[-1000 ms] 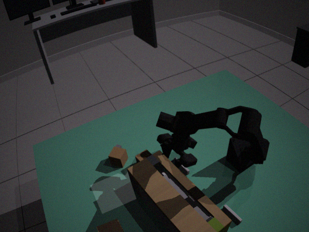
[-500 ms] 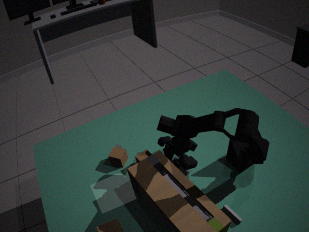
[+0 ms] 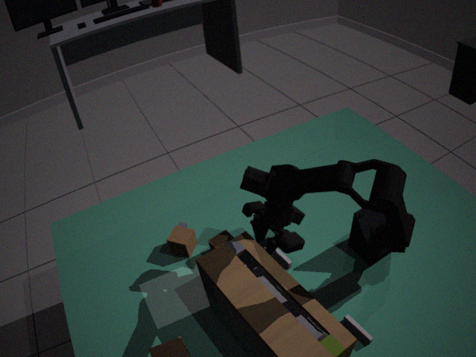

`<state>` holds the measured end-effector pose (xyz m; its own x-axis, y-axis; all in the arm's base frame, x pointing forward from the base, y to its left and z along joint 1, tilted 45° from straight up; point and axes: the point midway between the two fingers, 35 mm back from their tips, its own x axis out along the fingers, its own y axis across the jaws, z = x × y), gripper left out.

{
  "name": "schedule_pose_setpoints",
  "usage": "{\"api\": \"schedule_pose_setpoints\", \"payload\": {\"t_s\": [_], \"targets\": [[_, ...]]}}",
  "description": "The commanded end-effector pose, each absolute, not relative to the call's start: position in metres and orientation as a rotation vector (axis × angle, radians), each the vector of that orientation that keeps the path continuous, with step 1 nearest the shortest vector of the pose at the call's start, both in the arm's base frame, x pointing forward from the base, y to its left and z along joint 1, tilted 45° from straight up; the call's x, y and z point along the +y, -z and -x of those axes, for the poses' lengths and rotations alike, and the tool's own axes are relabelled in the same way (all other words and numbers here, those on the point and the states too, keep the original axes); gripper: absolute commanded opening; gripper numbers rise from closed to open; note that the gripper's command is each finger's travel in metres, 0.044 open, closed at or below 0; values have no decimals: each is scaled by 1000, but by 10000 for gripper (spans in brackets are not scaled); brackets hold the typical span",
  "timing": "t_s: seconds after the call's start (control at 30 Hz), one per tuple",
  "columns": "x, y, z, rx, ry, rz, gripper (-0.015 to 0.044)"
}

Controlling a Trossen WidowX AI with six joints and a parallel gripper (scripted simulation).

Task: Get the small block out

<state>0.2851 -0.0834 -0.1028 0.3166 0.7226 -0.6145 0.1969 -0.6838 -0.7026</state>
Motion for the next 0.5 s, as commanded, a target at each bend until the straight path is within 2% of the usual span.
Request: {"api": "schedule_pose_setpoints", "payload": {"t_s": [0.0, 0.2, 0.47], "targets": [[-102, 84, -288, -811, -1356, 2098, 0], [-107, 79, -287, -791, -1362, 2092, 0], [-130, 50, -277, -543, -1416, 2008, 0]]}}
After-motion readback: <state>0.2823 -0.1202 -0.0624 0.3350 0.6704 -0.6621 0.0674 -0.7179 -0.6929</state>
